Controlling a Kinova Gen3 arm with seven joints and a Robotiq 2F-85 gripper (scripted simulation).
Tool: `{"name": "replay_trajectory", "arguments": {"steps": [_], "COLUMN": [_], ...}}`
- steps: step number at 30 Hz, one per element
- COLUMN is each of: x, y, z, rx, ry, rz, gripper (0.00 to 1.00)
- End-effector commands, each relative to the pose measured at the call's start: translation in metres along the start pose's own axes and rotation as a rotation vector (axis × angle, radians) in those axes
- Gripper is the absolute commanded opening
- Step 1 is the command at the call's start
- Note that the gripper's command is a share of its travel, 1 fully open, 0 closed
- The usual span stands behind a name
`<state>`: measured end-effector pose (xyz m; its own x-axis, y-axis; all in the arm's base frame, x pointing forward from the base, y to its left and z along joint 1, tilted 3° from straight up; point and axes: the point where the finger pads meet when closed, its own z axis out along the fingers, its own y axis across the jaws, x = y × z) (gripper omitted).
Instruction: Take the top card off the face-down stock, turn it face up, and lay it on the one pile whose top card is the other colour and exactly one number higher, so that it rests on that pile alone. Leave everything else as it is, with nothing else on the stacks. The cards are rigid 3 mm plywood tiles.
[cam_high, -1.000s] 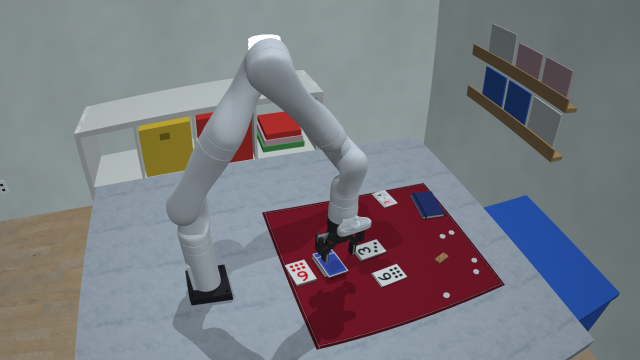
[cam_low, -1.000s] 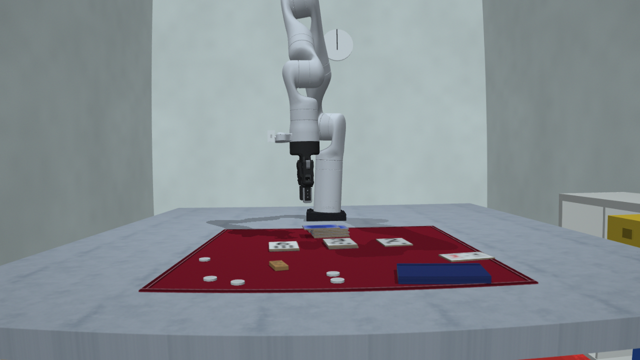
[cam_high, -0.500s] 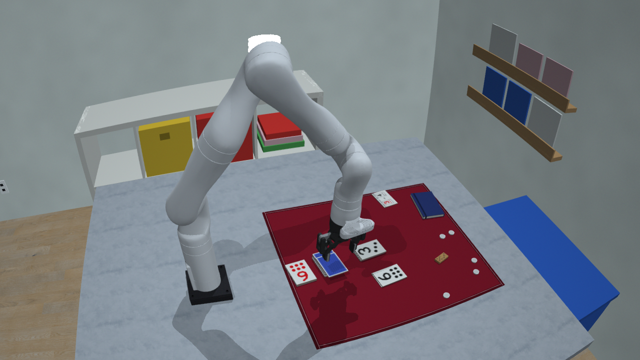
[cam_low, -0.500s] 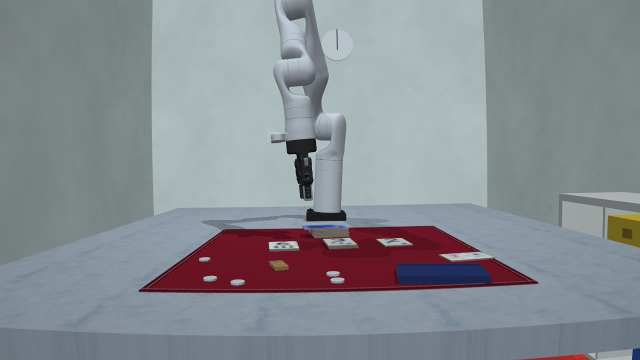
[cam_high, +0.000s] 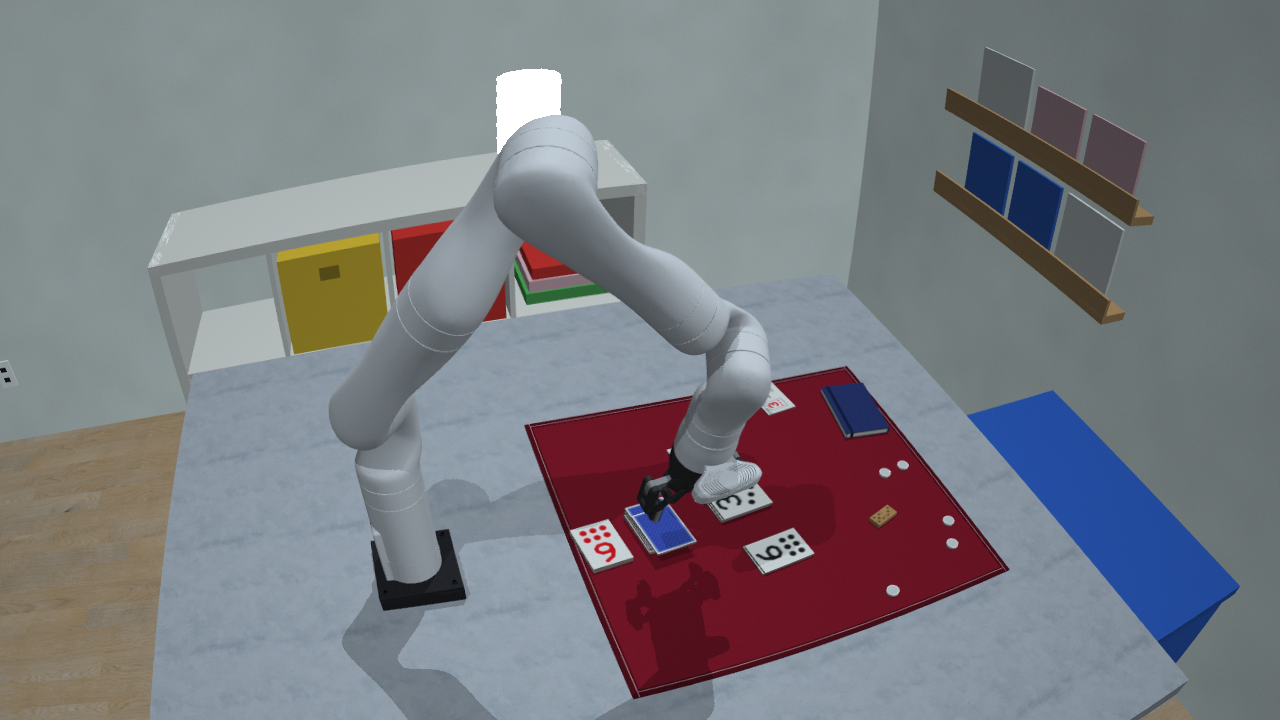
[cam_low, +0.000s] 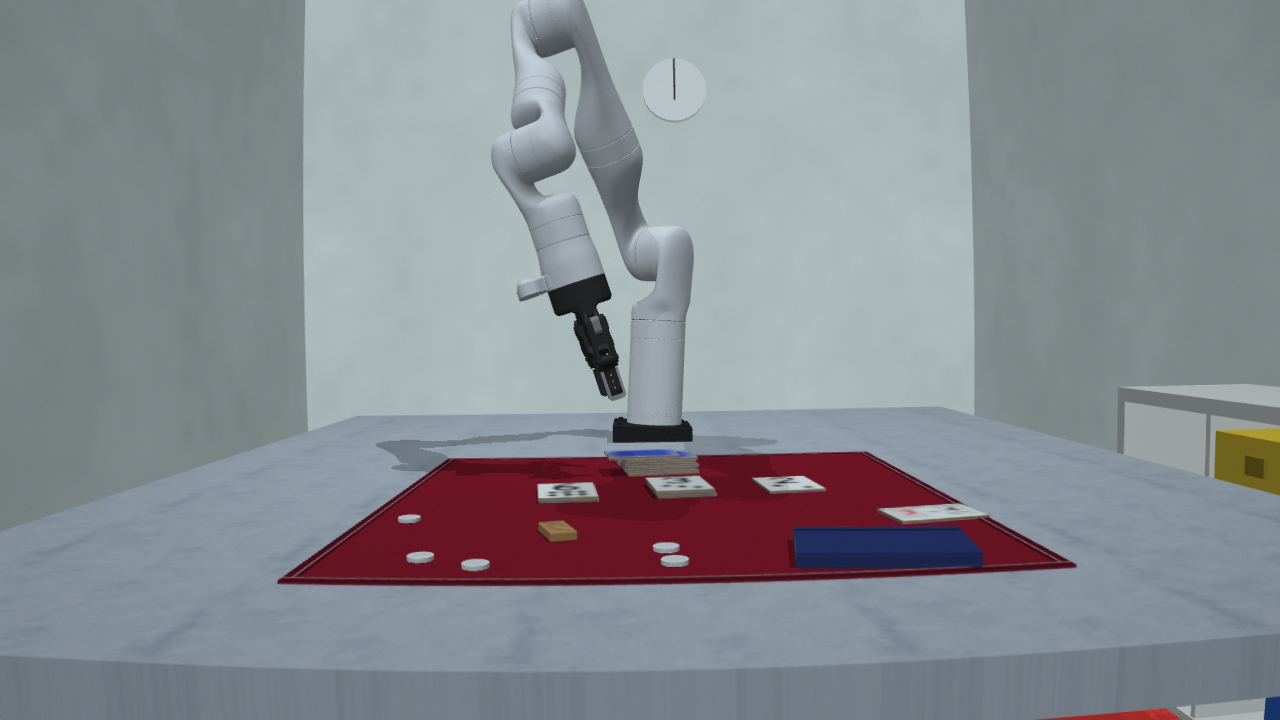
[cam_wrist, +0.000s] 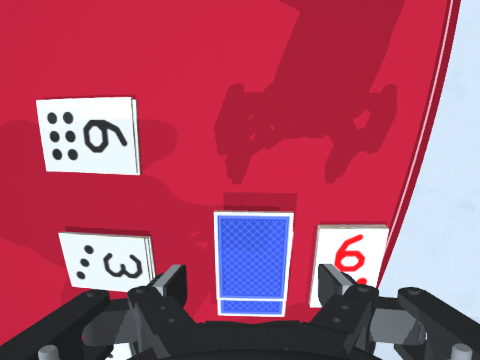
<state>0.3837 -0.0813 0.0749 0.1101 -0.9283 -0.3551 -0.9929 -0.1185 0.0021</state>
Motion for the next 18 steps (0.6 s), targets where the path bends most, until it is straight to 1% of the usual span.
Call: {"name": "replay_trajectory", "arguments": {"steps": [1, 2, 5, 8, 18], "x": [0.0109, 0.0109, 0.0114, 0.0117, 0.0119], "y": [0.0023, 0.0023, 0.0023, 0.0022, 0.0022], "z": [0.0015, 0.0015, 0.0015, 0.0014, 0.0019], "rx": [0.003, 0.003, 0.004, 0.004, 0.005], "ry": [-0.026, -0.026, -0.058, -0.074, -0.079], "rz": [0.029, 0.029, 0.029, 0.029, 0.029], "gripper": [0.85, 0.85, 0.85, 0.85, 0.85]}}
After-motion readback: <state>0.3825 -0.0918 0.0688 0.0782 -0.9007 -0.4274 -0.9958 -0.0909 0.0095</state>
